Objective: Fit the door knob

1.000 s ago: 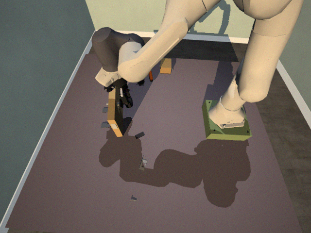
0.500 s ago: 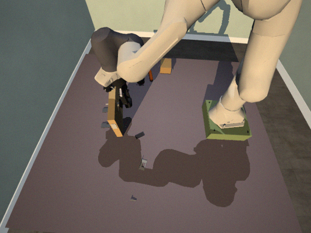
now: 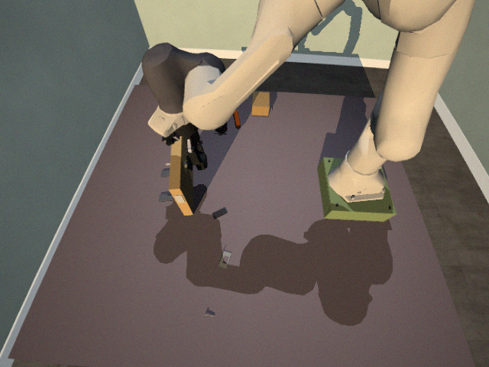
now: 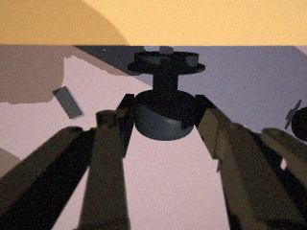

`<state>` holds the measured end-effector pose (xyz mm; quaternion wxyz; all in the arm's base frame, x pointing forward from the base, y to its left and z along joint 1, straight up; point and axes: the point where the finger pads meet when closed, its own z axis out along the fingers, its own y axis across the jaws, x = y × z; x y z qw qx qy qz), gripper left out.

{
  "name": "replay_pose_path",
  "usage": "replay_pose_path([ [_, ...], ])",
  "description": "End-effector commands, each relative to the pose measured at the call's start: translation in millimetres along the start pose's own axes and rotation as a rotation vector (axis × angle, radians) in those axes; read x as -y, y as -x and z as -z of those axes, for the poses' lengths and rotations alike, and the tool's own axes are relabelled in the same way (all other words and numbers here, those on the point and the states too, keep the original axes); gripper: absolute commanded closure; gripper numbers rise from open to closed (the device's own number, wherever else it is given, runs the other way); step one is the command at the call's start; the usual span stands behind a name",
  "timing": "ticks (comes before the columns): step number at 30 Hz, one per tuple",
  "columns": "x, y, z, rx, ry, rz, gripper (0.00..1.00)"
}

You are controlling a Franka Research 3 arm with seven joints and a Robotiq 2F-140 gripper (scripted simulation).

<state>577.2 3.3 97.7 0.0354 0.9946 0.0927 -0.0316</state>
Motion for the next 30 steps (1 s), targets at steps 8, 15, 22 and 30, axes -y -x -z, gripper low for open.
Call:
replay_pose_path([
  [8,-0.4,-3.9,2.0,-0.003,0.003,-0.002,0.58],
  [15,-0.4,-6.7,2.2,-0.003,0.003,-0.002,0.58],
  [22,-0.4,-6.7,2.2,-0.003,0.003,-0.002,0.58],
  [30,-0.4,-7.3,2.2,-0.003,0.003,-0.002,0.58],
])
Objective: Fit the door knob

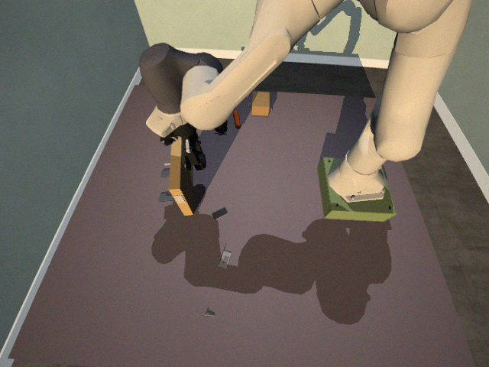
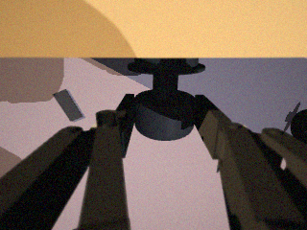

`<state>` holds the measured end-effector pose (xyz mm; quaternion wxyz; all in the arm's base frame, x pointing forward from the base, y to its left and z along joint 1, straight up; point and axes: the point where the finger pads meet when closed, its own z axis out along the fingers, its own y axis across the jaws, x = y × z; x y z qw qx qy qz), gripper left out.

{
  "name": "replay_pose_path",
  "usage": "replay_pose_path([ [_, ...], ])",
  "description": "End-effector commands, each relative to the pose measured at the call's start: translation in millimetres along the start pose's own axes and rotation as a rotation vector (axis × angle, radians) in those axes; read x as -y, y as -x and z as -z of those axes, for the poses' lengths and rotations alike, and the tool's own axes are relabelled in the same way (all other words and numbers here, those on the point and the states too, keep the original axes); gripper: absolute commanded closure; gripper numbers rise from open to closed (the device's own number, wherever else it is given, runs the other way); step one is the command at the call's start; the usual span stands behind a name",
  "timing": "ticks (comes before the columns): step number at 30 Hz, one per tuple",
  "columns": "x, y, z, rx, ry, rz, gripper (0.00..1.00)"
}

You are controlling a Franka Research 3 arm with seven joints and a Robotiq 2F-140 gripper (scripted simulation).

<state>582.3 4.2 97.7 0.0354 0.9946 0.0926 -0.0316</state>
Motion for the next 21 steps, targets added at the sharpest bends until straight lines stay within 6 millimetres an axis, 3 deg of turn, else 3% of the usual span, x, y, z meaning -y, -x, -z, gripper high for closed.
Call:
replay_pose_path([
  [1,-0.4,-2.5,1.9,-0.003,0.003,-0.002,0.58],
  [21,-0.5,-6.5,2.2,-0.003,0.003,-0.002,0.58],
])
